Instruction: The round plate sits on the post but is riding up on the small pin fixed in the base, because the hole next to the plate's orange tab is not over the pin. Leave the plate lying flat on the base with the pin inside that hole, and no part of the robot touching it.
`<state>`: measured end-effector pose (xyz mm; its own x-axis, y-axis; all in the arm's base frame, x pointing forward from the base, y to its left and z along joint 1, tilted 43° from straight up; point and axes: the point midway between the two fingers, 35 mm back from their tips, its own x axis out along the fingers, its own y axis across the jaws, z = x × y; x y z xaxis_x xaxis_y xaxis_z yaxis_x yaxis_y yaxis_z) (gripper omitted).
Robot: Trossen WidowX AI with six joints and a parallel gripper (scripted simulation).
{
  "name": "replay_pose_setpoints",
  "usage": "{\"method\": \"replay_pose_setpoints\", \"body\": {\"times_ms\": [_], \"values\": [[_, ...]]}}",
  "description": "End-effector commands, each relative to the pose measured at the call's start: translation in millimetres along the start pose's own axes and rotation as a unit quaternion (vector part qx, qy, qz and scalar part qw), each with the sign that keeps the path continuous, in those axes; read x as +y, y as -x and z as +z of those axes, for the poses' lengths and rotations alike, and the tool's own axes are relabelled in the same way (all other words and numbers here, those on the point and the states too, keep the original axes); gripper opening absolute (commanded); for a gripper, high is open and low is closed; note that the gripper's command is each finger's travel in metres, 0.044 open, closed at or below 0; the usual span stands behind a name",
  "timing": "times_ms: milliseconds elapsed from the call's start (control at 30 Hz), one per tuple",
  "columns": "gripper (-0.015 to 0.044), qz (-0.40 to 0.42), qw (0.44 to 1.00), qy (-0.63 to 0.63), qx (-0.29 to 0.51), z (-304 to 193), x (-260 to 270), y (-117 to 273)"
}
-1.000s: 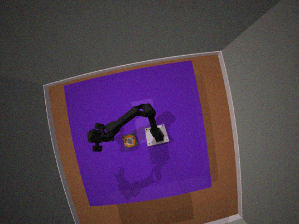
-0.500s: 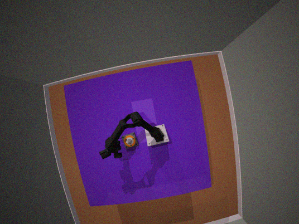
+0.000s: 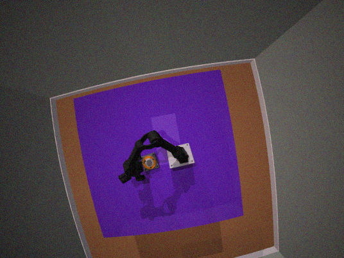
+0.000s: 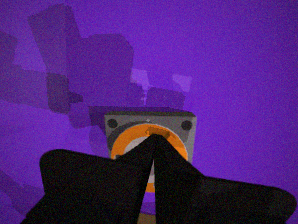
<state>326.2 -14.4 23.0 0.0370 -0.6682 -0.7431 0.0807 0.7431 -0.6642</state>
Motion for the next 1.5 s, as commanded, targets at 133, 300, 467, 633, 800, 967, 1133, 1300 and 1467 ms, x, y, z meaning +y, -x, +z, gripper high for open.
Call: {"method": "replay_pose_setpoints", "body": {"times_ms": [133,300,467,633,800,967,1133,1300,1467], "values": [[0.0,-0.008,1.0,0.008,0.011,-7,-3,-38],[0.0,-0.008,1.0,0.008,0.011,-8,-4,-38],[0.0,-0.008,1.0,0.008,0.011,-10,-9,-38],[0.0,-0.008,1.0,0.008,0.011,-10,-17,-39],[0.0,-0.008,1.0,0.008,0.011,-13,-22,-39],[0.0,-0.008,1.0,0.008,0.011,-16,-26,-38],[0.0,-0.008,1.0,0.008,0.011,-18,-29,-38],[0.0,-0.008,1.0,0.008,0.011,-21,-33,-38],[0.0,-0.008,1.0,0.008,0.012,-23,-35,-38]]}}
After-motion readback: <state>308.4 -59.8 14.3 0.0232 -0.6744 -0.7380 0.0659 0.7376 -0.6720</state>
